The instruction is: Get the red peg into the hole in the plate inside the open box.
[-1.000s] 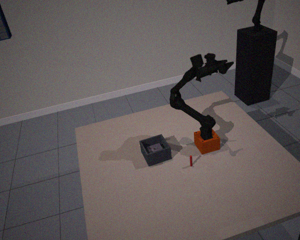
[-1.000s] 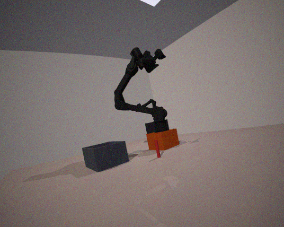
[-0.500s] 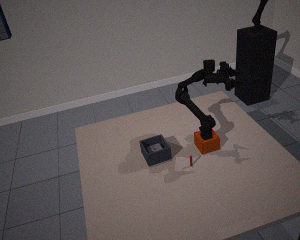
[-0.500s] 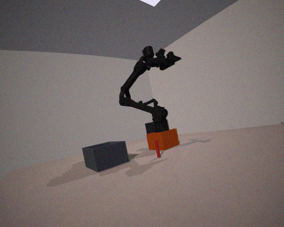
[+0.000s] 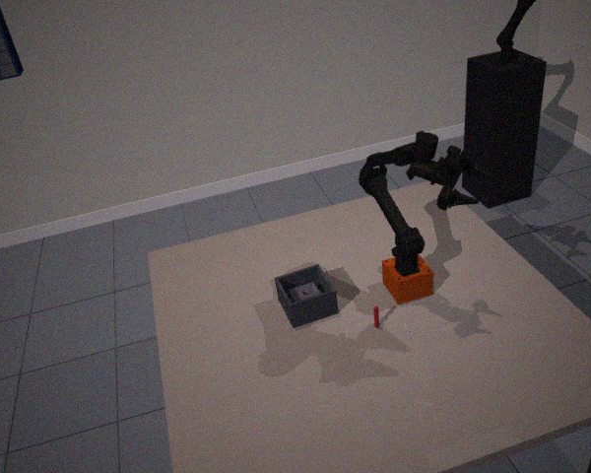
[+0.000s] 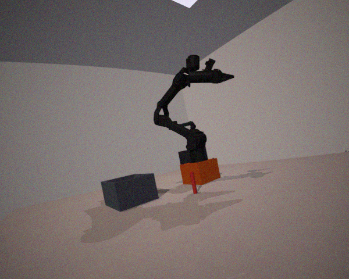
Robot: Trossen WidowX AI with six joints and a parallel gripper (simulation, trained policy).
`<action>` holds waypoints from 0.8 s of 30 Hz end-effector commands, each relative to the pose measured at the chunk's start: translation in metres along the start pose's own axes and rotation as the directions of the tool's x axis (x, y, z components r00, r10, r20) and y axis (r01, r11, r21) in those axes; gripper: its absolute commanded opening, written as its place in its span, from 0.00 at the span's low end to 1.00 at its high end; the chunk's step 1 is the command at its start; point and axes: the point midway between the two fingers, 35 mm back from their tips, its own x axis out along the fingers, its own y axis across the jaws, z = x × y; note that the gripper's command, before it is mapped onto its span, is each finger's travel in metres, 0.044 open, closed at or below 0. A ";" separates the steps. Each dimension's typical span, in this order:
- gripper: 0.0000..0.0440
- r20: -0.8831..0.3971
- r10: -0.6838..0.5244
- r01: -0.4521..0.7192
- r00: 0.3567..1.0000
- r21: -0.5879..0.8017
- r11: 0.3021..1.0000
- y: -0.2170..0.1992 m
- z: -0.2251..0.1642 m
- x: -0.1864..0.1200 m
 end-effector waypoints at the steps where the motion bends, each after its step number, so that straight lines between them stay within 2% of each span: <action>1: 1.00 -0.032 -0.129 0.132 0.991 0.099 0.986 -0.033 -0.007 0.008; 6: 1.00 -0.069 -0.259 0.268 0.963 0.198 0.943 -0.068 -0.014 0.011; 12: 1.00 -0.121 -0.401 0.418 0.908 0.312 0.853 -0.108 -0.024 0.008; 18: 1.00 -0.183 -0.522 0.547 0.833 0.417 0.726 -0.145 -0.036 -0.002; 24: 1.00 -0.252 -0.620 0.647 0.743 0.509 0.568 -0.180 -0.049 -0.016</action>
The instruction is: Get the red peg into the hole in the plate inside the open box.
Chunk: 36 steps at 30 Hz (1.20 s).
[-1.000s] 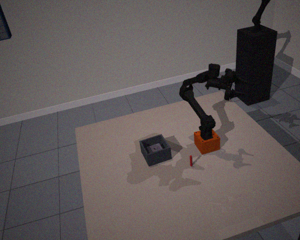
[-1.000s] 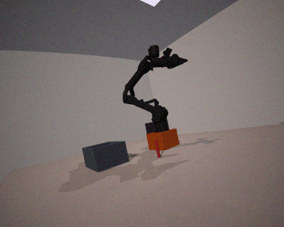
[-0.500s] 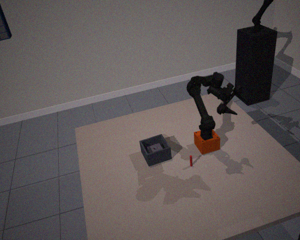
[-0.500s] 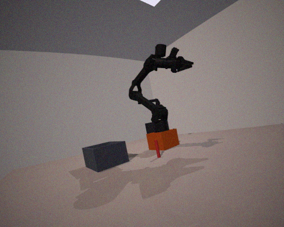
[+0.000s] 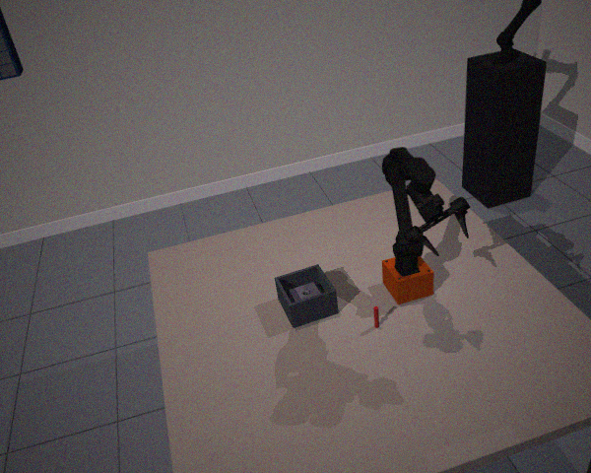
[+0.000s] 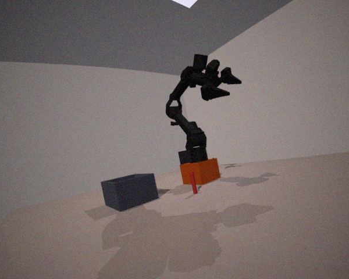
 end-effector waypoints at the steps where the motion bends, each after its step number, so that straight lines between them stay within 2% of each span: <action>1: 1.00 -0.010 -0.118 0.118 0.993 0.115 0.986 -0.031 0.003 0.008; 9: 1.00 -0.045 -0.300 0.298 0.953 0.309 0.903 -0.081 0.005 0.013; 17: 1.00 -0.110 -0.453 0.445 0.885 0.488 0.751 -0.130 0.002 0.010; 26: 1.00 -0.217 -0.581 0.560 0.784 0.652 0.512 -0.181 -0.012 0.000; 36: 1.00 -0.376 -0.655 0.625 0.656 0.757 0.191 -0.229 -0.038 -0.013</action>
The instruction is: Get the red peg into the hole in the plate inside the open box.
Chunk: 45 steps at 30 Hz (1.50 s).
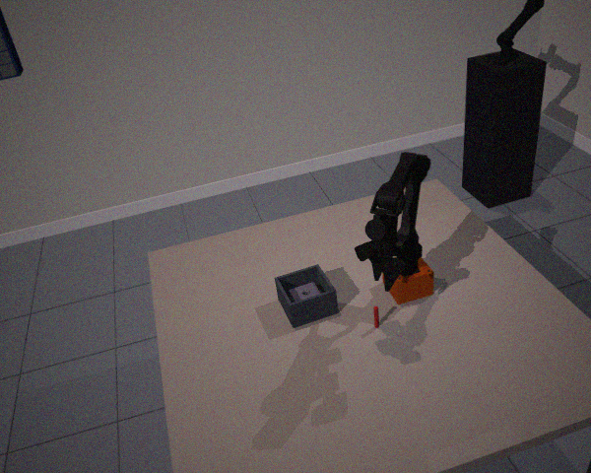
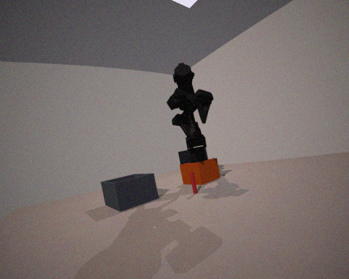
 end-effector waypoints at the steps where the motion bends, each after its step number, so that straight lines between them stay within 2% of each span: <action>1: 1.00 -0.012 -0.107 0.108 0.994 0.121 0.987 -0.022 0.007 0.014; 6: 1.00 -0.048 -0.217 0.222 0.975 0.241 0.945 -0.045 0.010 0.030; 13: 1.00 -0.122 -0.346 0.366 0.930 0.378 0.850 -0.071 0.005 0.053; 21: 0.98 -0.188 -0.433 0.466 0.882 0.496 0.733 -0.092 -0.003 0.077; 30: 0.95 -0.202 -0.457 0.481 0.866 0.587 0.651 -0.107 -0.010 0.110; 42: 0.93 -0.160 -0.425 0.415 0.891 0.666 0.620 -0.117 -0.020 0.153; 45: 0.87 -0.160 -0.422 0.410 0.893 0.677 0.612 -0.119 -0.024 0.159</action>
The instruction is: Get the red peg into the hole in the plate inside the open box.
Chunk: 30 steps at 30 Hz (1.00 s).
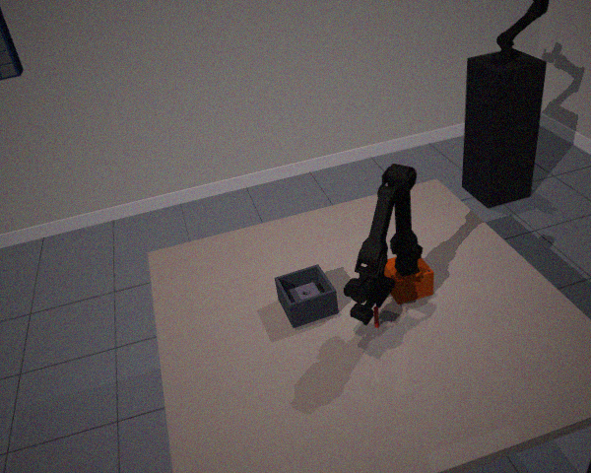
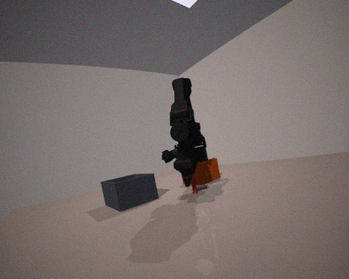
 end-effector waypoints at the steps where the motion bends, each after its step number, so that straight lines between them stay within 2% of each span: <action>1: 0.83 0.000 0.001 -0.001 1.000 0.026 1.000 -0.004 -0.004 0.013; 15: 0.03 -0.091 -0.029 0.035 0.995 0.065 0.997 -0.004 -0.011 0.020; 16: 0.00 -0.099 -0.030 0.036 0.995 0.066 0.997 -0.003 -0.010 0.020; 30: 0.00 0.021 0.042 -0.042 0.999 -0.013 0.999 0.009 0.018 -0.016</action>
